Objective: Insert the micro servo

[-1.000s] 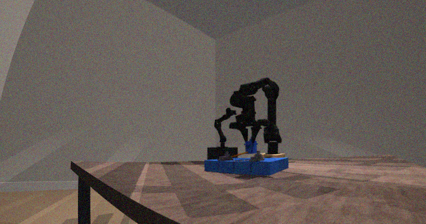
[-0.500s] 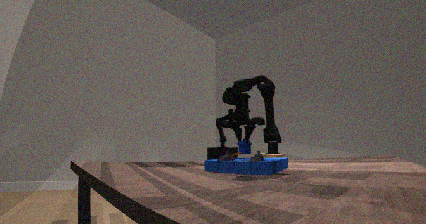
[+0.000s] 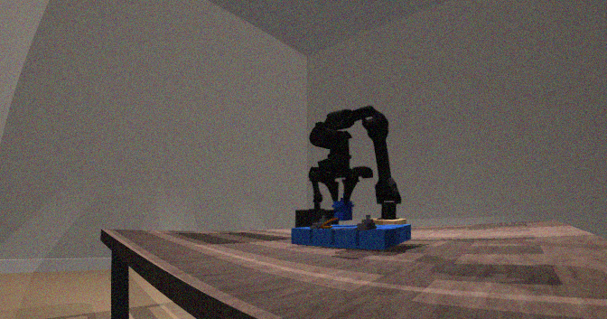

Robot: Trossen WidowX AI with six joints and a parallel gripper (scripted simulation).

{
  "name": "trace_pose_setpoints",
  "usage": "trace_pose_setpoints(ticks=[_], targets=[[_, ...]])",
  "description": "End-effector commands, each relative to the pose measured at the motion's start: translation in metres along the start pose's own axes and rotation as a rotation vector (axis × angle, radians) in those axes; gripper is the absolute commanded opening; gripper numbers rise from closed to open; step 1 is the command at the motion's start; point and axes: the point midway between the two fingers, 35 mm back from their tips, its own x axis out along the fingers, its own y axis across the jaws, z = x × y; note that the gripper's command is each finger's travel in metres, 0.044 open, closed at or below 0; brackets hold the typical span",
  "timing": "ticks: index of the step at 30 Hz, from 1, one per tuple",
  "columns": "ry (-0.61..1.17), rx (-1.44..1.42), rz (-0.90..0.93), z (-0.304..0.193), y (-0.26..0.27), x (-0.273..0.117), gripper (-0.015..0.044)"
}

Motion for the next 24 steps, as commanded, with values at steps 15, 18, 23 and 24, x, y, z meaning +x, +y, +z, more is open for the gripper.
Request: trace_pose_setpoints(ticks=[15,18,23,24], targets=[[-0.011,0.006,0.002,0.004,0.001,0.015,0.0000],[-0.011,0.006,0.002,0.004,0.001,0.015,0.0000],[-0.011,0.006,0.002,0.004,0.001,0.016,0.0000],[-0.011,0.006,0.002,0.004,0.001,0.017,0.0000]])
